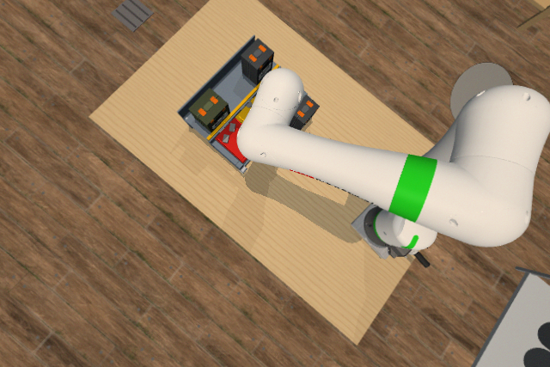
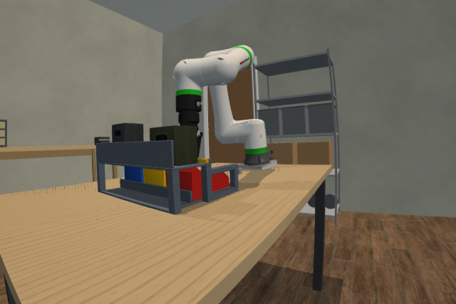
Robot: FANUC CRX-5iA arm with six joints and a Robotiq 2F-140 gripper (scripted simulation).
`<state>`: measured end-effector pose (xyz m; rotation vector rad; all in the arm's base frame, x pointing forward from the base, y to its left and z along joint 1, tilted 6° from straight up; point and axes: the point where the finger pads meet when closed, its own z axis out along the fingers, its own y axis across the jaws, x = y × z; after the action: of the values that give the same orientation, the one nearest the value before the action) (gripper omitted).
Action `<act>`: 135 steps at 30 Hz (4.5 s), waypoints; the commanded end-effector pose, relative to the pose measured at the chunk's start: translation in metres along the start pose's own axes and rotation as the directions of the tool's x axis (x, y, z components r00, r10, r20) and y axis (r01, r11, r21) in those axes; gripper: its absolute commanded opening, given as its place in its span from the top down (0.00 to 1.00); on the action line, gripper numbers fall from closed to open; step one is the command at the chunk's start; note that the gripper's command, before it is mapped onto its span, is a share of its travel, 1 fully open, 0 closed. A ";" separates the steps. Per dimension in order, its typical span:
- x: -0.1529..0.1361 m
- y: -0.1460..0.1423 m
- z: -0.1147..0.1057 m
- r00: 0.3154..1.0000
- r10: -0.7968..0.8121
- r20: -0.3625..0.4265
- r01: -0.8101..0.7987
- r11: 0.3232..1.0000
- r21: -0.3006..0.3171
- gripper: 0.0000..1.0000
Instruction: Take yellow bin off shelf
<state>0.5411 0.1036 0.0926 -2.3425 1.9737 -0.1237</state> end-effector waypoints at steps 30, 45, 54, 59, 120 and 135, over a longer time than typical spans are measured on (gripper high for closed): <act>0.000 0.000 -0.008 1.000 0.000 0.000 0.000 1.000 0.000 1.00; 0.000 0.000 -0.016 1.000 0.000 0.000 0.000 1.000 0.000 1.00; 0.000 0.000 -0.028 1.000 0.000 0.000 0.000 1.000 0.000 1.00; 0.000 0.000 -0.028 1.000 0.000 0.000 0.000 1.000 0.000 1.00; 0.000 0.054 -0.025 1.000 0.000 0.000 0.000 1.000 0.000 1.00; 0.000 0.072 -0.025 1.000 0.000 0.000 0.000 1.000 0.000 1.00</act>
<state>0.4780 0.0931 0.1112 -2.3425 1.9730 -0.1240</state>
